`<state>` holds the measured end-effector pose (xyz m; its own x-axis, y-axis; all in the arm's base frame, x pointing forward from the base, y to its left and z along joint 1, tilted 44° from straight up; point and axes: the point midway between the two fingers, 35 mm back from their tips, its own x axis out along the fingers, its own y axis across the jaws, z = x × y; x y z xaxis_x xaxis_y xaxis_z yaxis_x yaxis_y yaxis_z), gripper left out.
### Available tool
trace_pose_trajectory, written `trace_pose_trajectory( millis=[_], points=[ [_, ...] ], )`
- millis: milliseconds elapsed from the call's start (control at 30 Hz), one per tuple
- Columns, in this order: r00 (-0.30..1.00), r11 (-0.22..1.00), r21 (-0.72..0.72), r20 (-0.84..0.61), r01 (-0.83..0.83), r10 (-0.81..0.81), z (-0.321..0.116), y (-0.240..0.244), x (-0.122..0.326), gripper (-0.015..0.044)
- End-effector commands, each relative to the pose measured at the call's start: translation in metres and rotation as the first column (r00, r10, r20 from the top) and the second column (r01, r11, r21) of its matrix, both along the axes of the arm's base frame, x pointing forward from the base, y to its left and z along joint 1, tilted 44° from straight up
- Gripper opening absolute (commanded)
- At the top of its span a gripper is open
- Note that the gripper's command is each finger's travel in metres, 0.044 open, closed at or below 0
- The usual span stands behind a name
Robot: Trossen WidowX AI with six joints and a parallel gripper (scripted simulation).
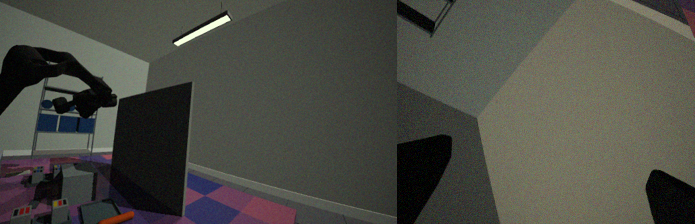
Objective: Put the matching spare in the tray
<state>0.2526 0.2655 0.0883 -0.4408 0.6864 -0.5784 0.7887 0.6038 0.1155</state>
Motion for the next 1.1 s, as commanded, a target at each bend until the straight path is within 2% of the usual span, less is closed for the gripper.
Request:
trace_pose_trajectory(
  millis=[0, 100, 300, 467, 633, 1067],
  points=[
    [0.942, 0.906, -0.393, 0.215, -0.157, 0.257, -0.035, -0.058, 0.032, 0.044],
    [0.872, 0.777, -0.586, 0.231, -0.229, 0.431, -0.041, -0.095, 0.049, 0.044],
    [0.749, 0.534, -0.789, 0.148, -0.304, 0.646, -0.034, -0.144, 0.073, 0.044],
    [0.62, 0.269, -0.897, -0.006, -0.35, 0.784, -0.016, -0.184, 0.095, 0.044],
    [0.487, -0.009, -0.928, -0.203, -0.373, 0.85, 0.01, -0.217, 0.117, 0.044],
    [0.481, -0.021, -0.927, -0.213, -0.373, 0.851, 0.011, -0.218, 0.118, 0.044]
  ],
)
